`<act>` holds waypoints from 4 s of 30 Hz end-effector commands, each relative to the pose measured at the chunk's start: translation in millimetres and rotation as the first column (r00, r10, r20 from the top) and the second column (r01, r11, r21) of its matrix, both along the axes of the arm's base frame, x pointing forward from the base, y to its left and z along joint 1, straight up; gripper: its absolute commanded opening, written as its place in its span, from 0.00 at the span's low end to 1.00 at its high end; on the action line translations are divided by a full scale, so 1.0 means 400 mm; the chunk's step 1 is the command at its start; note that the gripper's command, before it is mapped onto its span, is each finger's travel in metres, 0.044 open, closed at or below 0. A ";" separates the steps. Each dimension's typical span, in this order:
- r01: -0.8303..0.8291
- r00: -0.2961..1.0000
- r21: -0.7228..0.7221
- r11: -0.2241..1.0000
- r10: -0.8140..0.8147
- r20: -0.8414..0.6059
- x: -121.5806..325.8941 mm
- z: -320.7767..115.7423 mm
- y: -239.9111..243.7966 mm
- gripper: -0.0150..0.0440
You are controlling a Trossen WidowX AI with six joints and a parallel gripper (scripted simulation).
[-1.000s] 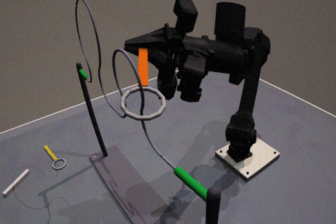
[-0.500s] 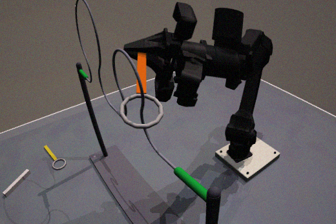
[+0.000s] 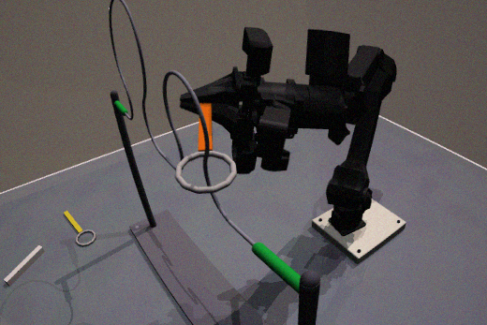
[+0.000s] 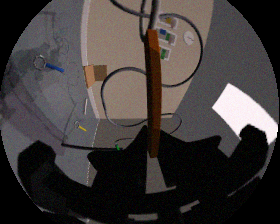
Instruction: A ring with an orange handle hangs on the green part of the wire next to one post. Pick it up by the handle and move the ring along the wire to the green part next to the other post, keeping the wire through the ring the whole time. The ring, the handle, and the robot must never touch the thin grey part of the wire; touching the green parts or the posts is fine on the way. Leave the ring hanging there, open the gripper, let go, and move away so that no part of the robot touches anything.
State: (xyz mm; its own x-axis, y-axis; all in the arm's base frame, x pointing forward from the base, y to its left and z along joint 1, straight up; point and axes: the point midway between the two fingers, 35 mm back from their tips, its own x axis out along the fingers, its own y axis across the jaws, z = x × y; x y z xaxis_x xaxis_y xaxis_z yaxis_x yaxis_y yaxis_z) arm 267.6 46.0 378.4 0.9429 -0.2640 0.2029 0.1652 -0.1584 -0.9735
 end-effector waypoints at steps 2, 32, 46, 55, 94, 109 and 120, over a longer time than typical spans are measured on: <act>0.002 1.000 0.104 0.995 0.000 -0.018 -0.002 -0.039 -0.006 0.00; -0.026 0.985 0.718 0.696 0.141 -0.101 0.011 -0.294 0.073 0.00; 0.032 0.975 0.907 0.420 0.186 -0.121 -0.009 -0.382 0.172 0.00; 0.074 0.969 0.970 0.230 0.214 -0.125 -0.025 -0.417 0.245 0.00; 0.150 0.958 0.982 -0.114 0.263 -0.116 -0.070 -0.437 0.442 0.00; 0.150 0.958 0.982 -0.117 0.264 -0.114 -0.078 -0.436 0.479 0.00; 0.149 0.958 0.982 -0.118 0.264 -0.114 -0.084 -0.436 0.505 0.00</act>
